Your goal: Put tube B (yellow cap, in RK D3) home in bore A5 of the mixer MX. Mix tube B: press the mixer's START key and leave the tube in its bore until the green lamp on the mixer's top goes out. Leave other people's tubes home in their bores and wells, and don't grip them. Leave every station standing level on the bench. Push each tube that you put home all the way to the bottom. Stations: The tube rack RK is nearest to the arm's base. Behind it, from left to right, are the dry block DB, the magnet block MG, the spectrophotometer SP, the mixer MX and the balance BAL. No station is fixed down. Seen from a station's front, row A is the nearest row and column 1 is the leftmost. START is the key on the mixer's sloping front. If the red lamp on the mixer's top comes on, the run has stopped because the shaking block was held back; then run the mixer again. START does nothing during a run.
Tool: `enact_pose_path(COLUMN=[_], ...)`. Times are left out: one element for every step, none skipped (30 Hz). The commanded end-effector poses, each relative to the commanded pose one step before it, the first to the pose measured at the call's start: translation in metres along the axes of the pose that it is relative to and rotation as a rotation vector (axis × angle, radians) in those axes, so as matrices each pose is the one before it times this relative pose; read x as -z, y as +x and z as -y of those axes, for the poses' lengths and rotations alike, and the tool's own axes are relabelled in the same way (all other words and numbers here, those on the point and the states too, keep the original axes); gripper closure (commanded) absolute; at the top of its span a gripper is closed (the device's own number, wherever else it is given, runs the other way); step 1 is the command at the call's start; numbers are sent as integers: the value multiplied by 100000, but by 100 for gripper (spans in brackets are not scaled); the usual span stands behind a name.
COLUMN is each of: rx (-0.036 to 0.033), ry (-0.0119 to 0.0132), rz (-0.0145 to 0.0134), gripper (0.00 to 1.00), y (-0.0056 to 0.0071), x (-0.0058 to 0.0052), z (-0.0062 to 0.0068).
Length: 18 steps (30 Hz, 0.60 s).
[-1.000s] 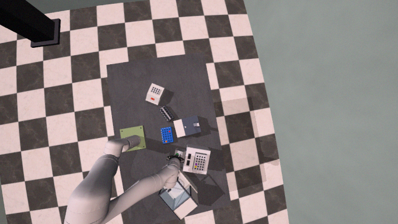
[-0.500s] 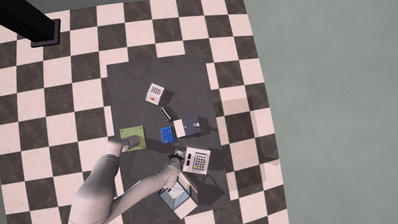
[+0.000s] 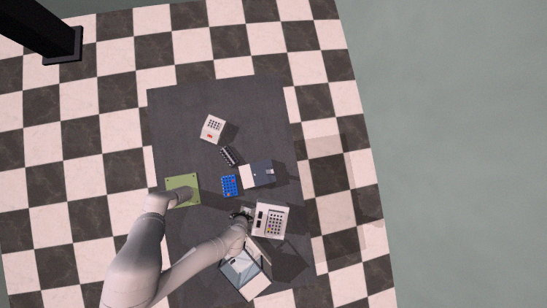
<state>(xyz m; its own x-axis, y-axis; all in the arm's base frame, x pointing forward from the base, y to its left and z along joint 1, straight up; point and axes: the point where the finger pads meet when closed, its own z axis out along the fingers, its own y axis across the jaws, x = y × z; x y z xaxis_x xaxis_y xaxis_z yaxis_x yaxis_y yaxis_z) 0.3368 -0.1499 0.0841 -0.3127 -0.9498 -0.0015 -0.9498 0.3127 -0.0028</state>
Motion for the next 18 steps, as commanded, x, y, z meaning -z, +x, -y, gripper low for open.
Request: enact_pose_path(rx=[-2,0,0,0,0,0,0,0,0,2,0,0,0,0,0,0,0,0], ry=[142,0,0,0,1,1,0,0,0,4,0,0,0,0,0,0,0,0], rz=[-10,0,0,0,0,0,0,0,0,1,0,0,0,0,0,0,0,0], gripper=[90,90,90,90,90,90,90,90,90,90,90,90,90,90,90,90,90,90], y=[3,0,0,0,0,0,0,0,0,-1,0,0,0,0,0,0,0,0], x=[-107,-67,-67,-67,-23,-2,-1,0,0,2,0,0,0,0,0,0,0,0], z=[42,0,0,0,0,-1,0,0,0,1,0,0,0,0,0,0,0,0])
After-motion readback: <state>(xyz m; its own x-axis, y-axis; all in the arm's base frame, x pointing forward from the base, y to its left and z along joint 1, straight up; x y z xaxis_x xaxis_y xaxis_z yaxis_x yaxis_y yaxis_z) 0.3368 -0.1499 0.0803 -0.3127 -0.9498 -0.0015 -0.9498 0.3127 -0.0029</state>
